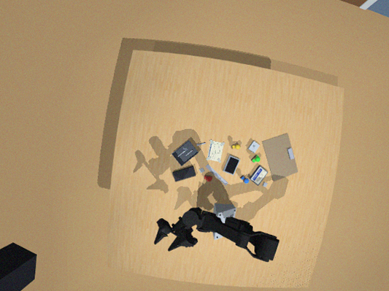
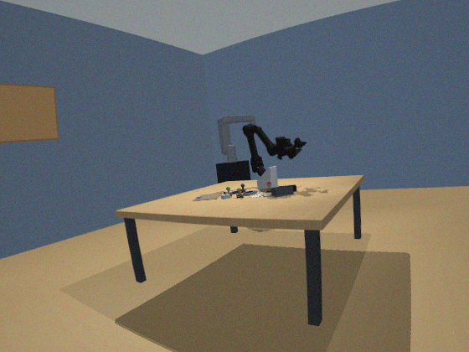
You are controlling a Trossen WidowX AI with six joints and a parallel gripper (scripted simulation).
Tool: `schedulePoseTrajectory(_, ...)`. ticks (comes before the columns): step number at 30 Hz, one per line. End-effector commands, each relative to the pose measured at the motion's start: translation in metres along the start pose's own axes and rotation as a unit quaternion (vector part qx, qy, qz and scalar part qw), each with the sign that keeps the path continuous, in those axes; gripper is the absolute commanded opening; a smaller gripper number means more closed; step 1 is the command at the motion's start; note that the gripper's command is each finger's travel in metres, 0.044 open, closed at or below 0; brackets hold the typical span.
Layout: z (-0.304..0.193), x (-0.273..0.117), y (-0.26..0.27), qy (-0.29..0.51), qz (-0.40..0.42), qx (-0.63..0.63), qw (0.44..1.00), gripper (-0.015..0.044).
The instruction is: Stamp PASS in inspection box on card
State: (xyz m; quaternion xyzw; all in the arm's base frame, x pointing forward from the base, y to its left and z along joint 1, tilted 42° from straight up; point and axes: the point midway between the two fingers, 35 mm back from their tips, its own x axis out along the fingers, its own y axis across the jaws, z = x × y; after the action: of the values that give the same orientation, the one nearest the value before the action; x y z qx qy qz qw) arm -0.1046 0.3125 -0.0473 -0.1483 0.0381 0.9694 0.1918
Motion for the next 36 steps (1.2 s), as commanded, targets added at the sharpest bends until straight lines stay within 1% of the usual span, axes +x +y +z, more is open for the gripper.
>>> schedulePoseTrajectory(1, -0.001, -0.001, -0.002, 0.003, -0.004, 0.004, 1.000, 0.0374)
schedulePoseTrajectory(3, -0.008, -0.008, -0.018, 0.024, -0.034, 0.033, 0.999, 0.0321)
schedulePoseTrajectory(7, -0.029, -0.039, -0.064, 0.086, -0.127, 0.125, 0.980, 0.0218)
schedulePoseTrajectory(13, -0.059, -0.103, -0.113, 0.165, -0.258, 0.258, 0.916, 0.0218)
schedulePoseTrajectory(16, -0.073, -0.142, -0.128, 0.198, -0.319, 0.321, 0.869, 0.0218)
schedulePoseTrajectory(20, -0.087, -0.198, -0.137, 0.238, -0.393, 0.400, 0.793, 0.0218)
schedulePoseTrajectory(25, -0.093, -0.262, -0.130, 0.263, -0.459, 0.477, 0.702, 0.0218)
schedulePoseTrajectory(29, -0.094, -0.290, -0.123, 0.274, -0.485, 0.508, 0.658, 0.0218)
schedulePoseTrajectory(31, -0.096, -0.308, -0.117, 0.284, -0.502, 0.527, 0.624, 0.0218)
schedulePoseTrajectory(36, -0.095, -0.379, -0.083, 0.321, -0.562, 0.590, 0.483, 0.0218)
